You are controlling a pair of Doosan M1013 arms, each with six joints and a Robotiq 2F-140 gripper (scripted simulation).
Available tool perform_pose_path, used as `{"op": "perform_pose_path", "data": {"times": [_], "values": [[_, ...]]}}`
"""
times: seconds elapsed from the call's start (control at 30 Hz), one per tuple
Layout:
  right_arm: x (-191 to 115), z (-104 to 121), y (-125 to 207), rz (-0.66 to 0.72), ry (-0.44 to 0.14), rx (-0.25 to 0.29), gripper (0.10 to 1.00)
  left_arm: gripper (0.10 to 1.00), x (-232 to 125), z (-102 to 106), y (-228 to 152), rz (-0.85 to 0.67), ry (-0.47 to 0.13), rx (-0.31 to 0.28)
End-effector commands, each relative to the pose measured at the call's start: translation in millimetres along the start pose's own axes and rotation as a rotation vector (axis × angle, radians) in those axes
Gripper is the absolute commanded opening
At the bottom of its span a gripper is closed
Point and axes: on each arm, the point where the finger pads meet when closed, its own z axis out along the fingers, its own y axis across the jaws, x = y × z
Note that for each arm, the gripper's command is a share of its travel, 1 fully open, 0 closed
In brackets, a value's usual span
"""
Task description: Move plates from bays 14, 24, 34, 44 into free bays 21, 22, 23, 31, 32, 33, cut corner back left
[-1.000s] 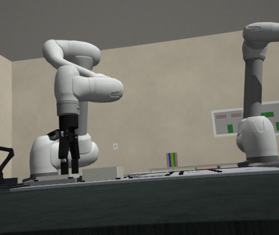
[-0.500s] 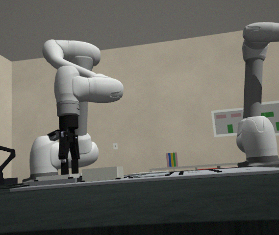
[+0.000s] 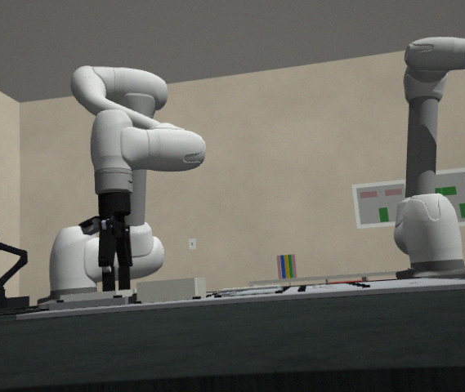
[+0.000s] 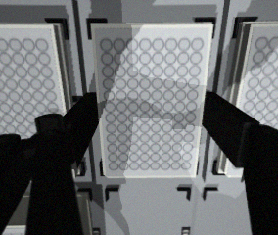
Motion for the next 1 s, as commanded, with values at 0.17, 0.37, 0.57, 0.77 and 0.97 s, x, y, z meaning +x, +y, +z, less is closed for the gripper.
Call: {"op": "perform_pose_path", "data": {"times": [0.17, 0.37, 0.57, 0.77, 0.97], "values": [[-0.3, -0.8, -0.3, 0.0, -0.001, 0.001, 0.618, 1.0, 0.2, -1.0, -0.1, 0.0, 0.002, 0.0], [-0.3, -1.0, -0.3, 0.0, -0.001, 0.001, 0.615, 1.0, 0.2, -1.0, -0.1, 0.0, 0.002, 0.0], [-0.3, -1.2, -0.3, 0.0, -0.001, 0.001, 0.611, 1.0, 0.2, -1.0, -0.1, 0.0, 0.002, 0.0], [-0.3, -1.1, -0.3, 0.0, -0.001, 0.001, 0.608, 1.0, 0.2, -1.0, -0.1, 0.0, 0.002, 0.0], [-0.3, -1.1, -0.3, 0.0, -0.001, 0.001, 0.605, 1.0, 0.2, -1.0, -0.1, 0.0, 0.002, 0.0]]}}
